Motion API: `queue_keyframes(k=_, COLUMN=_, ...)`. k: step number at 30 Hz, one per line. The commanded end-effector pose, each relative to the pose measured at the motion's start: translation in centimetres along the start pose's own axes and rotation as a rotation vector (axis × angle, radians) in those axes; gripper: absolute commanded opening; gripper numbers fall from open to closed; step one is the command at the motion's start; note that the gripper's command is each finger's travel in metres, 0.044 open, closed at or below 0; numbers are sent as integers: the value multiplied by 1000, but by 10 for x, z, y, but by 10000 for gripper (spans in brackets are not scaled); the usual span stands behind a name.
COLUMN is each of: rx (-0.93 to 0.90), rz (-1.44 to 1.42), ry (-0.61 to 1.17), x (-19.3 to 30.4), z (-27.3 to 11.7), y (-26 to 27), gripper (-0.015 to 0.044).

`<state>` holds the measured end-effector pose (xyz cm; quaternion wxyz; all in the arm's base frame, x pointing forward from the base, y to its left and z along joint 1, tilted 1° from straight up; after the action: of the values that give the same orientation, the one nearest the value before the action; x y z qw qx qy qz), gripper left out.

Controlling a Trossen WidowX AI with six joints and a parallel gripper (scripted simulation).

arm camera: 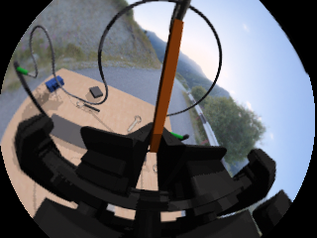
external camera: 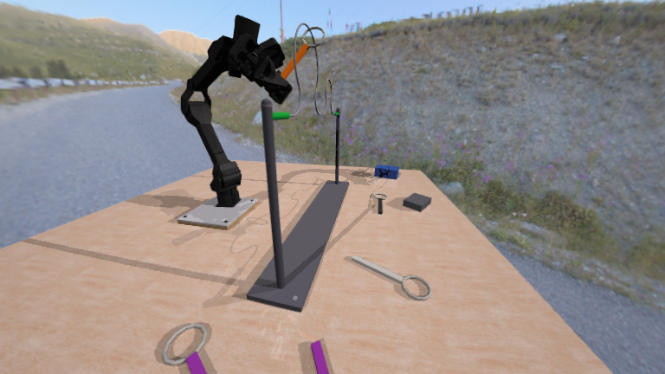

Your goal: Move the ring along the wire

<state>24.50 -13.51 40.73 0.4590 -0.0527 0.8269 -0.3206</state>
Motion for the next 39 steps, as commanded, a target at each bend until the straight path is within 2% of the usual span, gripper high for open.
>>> queue_keyframes(k=1, rx=32, rz=-49, ry=-10, x=-1, z=-3, y=-2, gripper=-150)
queue_keyframes(k=39, rx=270, rz=-458, ry=-36, x=-2, z=-2, y=-17, gripper=-150)
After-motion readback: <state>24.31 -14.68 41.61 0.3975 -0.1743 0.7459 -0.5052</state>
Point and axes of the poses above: the point midway between the two fingers, 35 mm back from their tips, its own z axis out along the fingers, its own y axis across the jaws, x = y × z, the point moved 1 cm from there along -z, back along the fingers, and after that the axes turned 7 degrees about -z, right-handed, at the moved point
